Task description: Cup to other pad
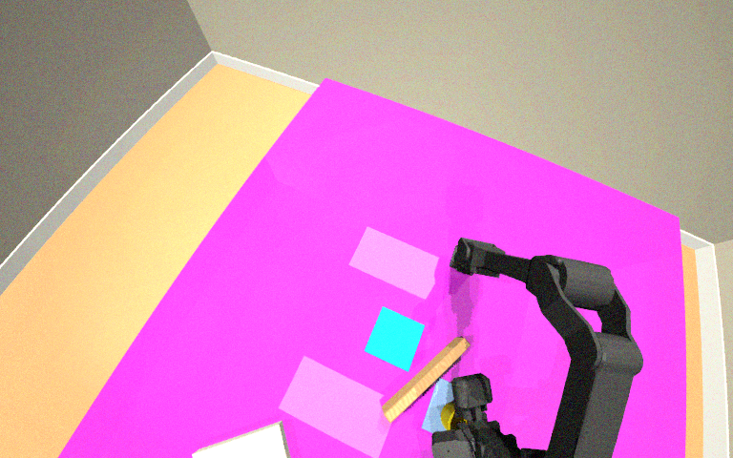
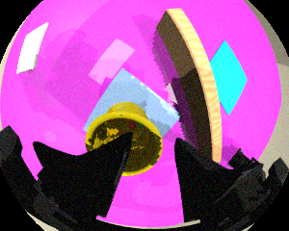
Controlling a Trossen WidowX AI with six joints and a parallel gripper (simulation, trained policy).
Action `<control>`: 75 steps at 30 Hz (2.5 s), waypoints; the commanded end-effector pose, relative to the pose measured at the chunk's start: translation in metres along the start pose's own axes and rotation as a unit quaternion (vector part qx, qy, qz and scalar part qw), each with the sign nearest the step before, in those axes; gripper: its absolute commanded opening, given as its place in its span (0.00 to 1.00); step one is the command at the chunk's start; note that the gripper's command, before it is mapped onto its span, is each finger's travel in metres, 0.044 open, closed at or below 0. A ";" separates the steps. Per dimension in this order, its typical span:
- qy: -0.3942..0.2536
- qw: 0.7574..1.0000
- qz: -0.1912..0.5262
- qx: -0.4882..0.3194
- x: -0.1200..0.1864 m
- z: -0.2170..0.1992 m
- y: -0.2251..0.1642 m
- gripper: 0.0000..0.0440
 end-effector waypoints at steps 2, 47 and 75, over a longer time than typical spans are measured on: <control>-0.015 1.000 0.005 0.010 -0.019 0.001 -0.001 0.44; 0.027 0.999 -0.012 -0.040 0.029 -0.054 0.021 0.02; 0.070 0.986 -0.048 -0.144 0.029 -0.108 0.068 0.00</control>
Point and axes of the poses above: the point midway between the two fingers, 35 mm back from their tips, its own x axis back along the fingers, its own z axis across the jaws, y = z × x, the point moved 2 cm from there along x, back along the fingers, and after that the axes turned 10 degrees about x, right-handed, at the moved point
